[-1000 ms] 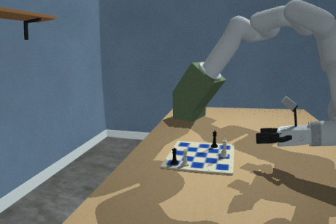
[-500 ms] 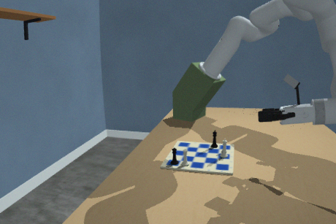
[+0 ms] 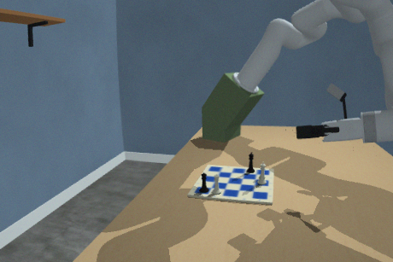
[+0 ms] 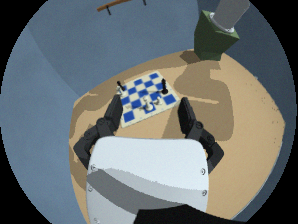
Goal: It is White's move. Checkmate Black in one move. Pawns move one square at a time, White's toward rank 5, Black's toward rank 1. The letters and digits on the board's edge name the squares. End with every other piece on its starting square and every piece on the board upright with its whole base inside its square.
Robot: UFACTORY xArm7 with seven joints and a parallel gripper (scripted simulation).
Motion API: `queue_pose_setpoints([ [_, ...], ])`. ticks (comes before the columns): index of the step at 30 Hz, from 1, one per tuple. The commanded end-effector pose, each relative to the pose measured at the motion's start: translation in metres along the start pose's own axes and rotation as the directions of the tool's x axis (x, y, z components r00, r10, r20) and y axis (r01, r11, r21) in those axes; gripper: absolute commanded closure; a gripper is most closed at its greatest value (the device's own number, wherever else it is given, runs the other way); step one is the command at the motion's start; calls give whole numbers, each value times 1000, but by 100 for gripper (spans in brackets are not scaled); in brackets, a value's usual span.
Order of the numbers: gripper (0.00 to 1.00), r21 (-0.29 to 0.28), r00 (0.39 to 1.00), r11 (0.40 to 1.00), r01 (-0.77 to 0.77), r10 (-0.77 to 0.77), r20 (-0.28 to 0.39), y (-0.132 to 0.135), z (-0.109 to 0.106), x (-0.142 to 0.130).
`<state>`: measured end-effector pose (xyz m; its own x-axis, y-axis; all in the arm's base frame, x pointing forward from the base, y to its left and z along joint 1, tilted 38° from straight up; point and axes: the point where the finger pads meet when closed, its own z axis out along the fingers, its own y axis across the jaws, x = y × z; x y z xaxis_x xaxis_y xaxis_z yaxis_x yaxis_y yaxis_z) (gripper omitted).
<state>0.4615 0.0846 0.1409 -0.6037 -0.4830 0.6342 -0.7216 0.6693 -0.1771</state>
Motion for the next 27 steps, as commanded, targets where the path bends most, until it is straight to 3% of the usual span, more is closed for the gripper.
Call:
queue_pose_setpoints([
  [1, 0, -186, 977, 961, -203, 211, 26, -22, 21, 4],
  [5, 0, -311, 937, 893, -325, 348, 20, -37, 39, 5],
  [10, 0, -457, 861, 763, -457, 508, -13, -54, 59, 6],
  [12, 0, -457, 861, 763, -457, 508, -13, -54, 59, 6],
  [13, 0, -534, 805, 667, -519, 591, -45, -63, 70, 7],
  [18, 0, -638, 706, 495, -590, 700, -110, -73, 81, 8],
  [27, 0, -765, 477, 100, -636, 831, -287, -100, 114, 11],
])
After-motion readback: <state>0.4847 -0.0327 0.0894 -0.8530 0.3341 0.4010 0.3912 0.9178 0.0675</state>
